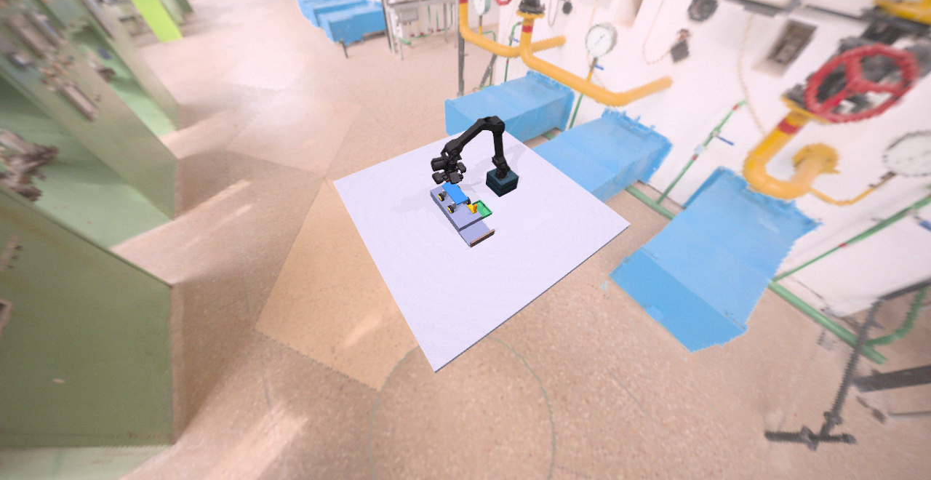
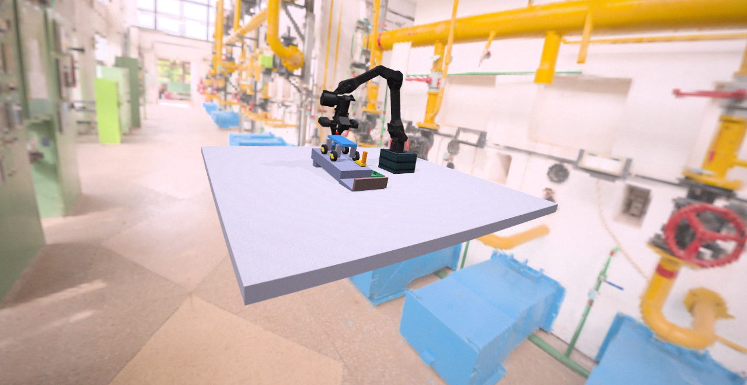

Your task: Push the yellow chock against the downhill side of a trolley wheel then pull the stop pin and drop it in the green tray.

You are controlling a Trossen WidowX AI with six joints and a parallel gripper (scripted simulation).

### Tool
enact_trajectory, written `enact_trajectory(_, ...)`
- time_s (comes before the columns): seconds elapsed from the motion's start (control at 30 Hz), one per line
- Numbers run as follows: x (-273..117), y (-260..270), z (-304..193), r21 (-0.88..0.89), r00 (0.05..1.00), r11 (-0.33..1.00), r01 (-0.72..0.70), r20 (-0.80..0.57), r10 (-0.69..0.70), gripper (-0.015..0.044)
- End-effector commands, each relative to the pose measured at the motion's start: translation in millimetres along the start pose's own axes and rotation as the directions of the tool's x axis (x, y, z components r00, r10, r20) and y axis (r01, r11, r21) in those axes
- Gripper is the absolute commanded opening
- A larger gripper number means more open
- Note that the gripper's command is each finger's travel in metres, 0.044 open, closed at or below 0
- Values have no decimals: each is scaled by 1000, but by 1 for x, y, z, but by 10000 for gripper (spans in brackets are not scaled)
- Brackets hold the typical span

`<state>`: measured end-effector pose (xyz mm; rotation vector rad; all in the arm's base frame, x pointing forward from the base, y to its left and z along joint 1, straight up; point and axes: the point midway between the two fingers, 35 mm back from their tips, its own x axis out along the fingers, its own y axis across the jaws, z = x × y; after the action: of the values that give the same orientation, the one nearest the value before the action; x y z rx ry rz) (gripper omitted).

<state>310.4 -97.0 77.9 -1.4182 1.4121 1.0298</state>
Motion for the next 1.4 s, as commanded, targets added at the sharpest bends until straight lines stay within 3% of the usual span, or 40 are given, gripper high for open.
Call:
enact_trajectory(0.0, -5, 0, -1, 2, 1000, 1000, 6, -4, -6, 0)
enact_trajectory(1.37, -27, 0, -4, 2, 1000, 1000, 6, -4, -6, 0)
